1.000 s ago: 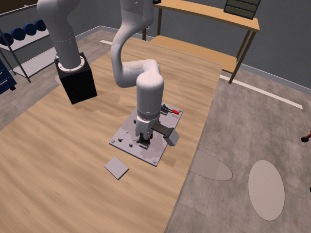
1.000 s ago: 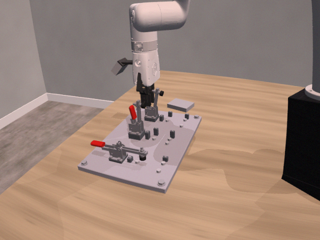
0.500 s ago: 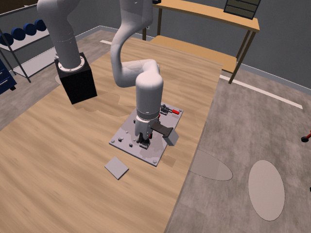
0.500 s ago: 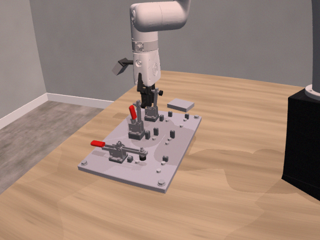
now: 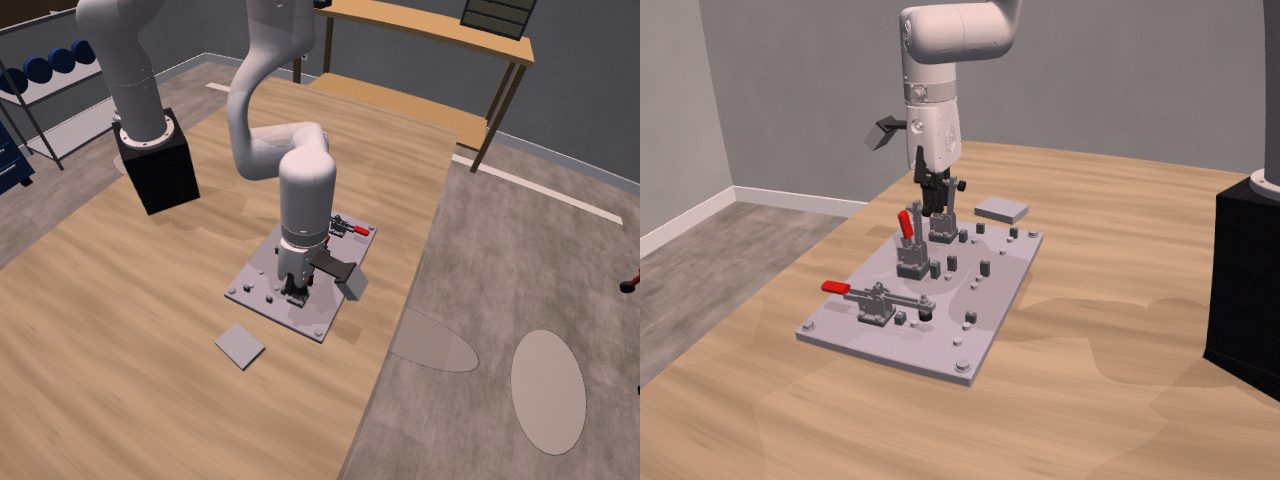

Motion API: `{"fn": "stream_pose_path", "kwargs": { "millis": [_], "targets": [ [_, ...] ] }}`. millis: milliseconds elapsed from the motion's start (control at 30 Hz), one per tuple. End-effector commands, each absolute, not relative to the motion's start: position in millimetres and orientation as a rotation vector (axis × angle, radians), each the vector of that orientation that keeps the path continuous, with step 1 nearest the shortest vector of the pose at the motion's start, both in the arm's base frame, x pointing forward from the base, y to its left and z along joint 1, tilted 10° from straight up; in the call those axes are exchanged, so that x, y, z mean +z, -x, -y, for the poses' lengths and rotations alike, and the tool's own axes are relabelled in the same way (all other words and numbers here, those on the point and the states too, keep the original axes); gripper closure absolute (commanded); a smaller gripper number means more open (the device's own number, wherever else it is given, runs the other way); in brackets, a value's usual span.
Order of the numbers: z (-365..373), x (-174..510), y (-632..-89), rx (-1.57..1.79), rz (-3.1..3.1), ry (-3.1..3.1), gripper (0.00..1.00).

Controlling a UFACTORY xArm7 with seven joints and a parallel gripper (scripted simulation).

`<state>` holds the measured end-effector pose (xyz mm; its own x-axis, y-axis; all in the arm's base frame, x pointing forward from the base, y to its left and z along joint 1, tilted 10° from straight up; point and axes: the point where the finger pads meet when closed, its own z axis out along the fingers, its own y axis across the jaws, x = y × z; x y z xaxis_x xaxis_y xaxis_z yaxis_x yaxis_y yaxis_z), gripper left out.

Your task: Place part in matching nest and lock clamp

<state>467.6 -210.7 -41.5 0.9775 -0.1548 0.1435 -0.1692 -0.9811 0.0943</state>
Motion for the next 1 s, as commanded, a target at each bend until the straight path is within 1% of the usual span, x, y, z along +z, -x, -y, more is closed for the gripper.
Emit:
{"fn": "stream_pose_path", "kwargs": {
  "millis": [0,967],
  "targets": [
    [211.1,-40.4,-468.1,0.210,0.249,-3.017,1.00],
    [210.5,-41.2,-464.1,0.210,0.249,-3.017,1.00]
  ]
}}
